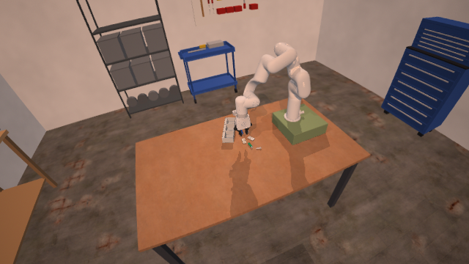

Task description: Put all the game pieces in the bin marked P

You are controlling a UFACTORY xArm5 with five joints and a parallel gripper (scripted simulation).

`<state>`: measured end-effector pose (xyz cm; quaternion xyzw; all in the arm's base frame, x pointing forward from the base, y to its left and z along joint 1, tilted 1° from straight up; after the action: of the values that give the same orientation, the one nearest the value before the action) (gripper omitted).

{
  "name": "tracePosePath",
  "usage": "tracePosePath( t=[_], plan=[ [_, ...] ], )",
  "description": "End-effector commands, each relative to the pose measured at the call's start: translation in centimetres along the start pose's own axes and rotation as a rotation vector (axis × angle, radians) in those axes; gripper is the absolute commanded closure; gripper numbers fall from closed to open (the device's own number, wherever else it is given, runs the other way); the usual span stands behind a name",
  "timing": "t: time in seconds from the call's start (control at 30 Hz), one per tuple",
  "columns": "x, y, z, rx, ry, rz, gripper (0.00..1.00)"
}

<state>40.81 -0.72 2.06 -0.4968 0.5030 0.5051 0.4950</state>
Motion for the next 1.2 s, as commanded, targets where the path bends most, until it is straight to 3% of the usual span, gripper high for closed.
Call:
tracePosePath(
  t=[0.0, 1.03, 1.17],
  plan=[
    [-0.1, -0.1, 0.0, 0.082, 0.0, -0.01, 0.58],
    [-0.1, -0.1, 0.0, 0.082, 0.0, -0.01, 0.58],
    [1.1, -0.1, 0.0, 0.082, 0.0, -0.01, 0.58]
  ],
)
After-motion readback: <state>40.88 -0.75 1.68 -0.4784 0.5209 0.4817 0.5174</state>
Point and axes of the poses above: the point where the finger pads meet when closed, its own x axis out along the fingers, its own y axis across the jaws, z = x × y, the point moved 3 cm from there along -x, back along the fingers, and after that the axes turned 2 degrees about -x, right-handed, at the moved point
